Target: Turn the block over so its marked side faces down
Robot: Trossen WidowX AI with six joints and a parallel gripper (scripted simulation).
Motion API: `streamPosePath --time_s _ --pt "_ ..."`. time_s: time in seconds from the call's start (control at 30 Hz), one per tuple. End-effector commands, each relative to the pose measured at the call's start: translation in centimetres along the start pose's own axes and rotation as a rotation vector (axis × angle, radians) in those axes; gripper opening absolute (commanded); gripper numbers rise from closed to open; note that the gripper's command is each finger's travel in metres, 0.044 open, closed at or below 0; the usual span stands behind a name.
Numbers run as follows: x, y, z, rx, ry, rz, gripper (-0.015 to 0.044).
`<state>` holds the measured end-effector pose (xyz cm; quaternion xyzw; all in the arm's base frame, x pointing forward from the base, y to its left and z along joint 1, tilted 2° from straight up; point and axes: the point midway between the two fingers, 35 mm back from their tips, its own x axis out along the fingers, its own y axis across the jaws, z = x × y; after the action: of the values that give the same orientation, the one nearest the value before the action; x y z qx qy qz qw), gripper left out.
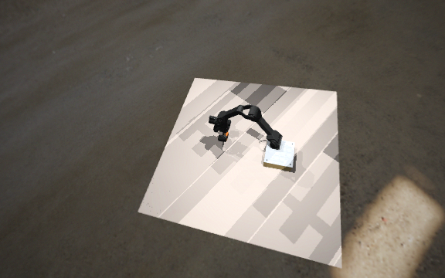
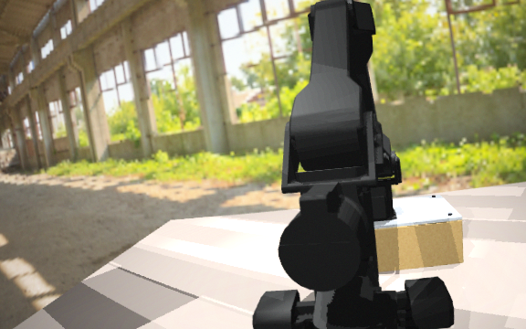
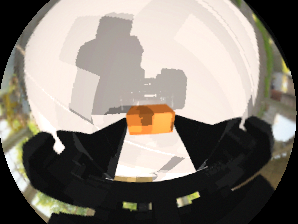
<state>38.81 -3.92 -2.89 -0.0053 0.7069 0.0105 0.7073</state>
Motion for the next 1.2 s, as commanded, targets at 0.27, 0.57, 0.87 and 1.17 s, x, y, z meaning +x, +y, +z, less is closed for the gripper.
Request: streamPosePath --time_s 0.27,0.57,0.87,1.17 --pt "0.1 0.0 0.0 0.006 0.001 -0.003 0.0216" --pt "0.1 0.0 0.0 0.006 0.001 -0.003 0.0156" --pt "-2.9 0.0 0.0 0.006 0.000 -0.003 0.0000" --pt "-2.5 0.0 0.2 0.008 -0.052 -0.002 0.0000"
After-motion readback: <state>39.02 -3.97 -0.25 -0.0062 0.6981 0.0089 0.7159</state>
